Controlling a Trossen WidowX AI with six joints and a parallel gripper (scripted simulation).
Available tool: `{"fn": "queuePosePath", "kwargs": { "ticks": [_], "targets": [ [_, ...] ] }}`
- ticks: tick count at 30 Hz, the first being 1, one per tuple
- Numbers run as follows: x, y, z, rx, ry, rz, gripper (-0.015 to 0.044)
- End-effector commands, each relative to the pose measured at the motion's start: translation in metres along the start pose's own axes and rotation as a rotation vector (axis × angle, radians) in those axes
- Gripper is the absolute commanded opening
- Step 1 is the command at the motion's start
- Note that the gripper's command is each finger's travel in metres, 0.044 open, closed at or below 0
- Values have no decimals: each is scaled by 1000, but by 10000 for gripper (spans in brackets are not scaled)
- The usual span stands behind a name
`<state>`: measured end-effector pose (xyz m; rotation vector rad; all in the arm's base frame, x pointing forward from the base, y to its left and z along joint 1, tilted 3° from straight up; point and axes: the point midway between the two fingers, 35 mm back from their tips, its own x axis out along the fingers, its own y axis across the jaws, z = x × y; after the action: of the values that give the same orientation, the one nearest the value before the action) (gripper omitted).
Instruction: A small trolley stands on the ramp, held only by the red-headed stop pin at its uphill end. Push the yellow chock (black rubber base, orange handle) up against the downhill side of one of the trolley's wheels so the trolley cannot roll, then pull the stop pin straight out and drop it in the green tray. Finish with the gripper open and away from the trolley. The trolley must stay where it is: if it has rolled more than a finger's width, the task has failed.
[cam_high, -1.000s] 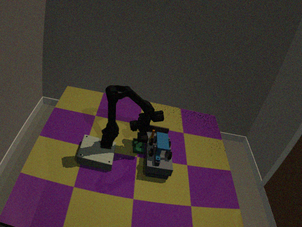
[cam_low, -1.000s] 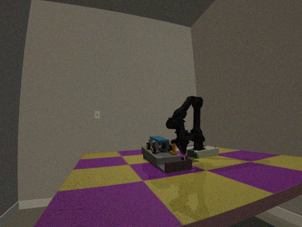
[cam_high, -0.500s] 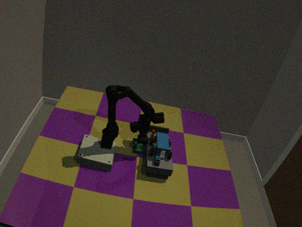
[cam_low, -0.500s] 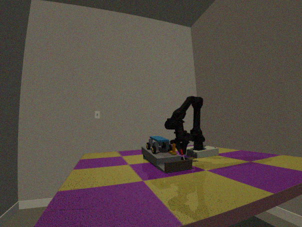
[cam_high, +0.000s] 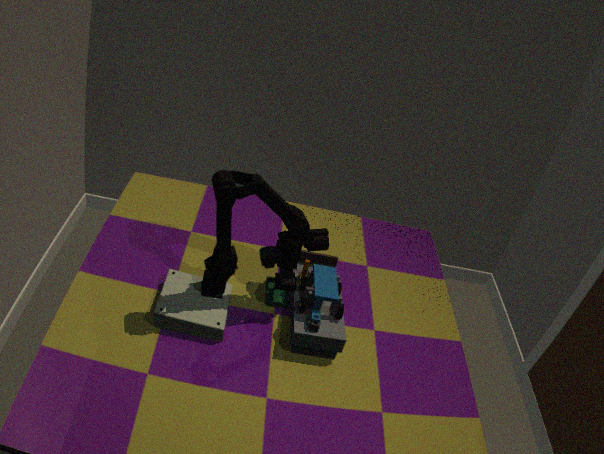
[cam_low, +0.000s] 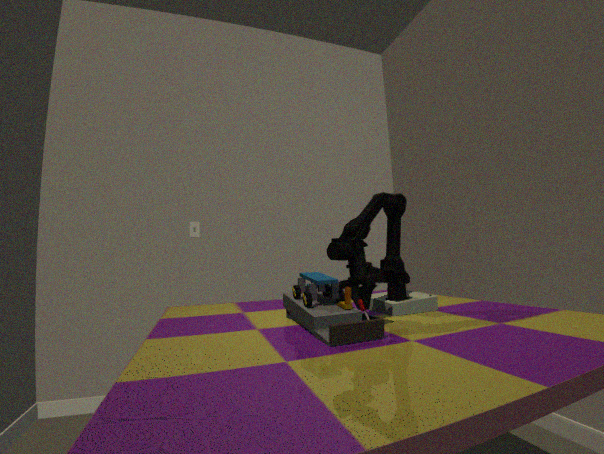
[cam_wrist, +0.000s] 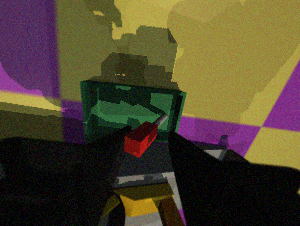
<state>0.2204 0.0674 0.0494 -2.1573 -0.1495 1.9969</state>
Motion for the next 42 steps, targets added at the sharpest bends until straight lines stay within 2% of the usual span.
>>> {"fn": "queuePosePath", "kwargs": {
  "ticks": [1,42],
  "targets": [
    [1,2,1,-4,-3,-4,190],
    [13,26,0,-4,-3,-2,190]
  ]
}}
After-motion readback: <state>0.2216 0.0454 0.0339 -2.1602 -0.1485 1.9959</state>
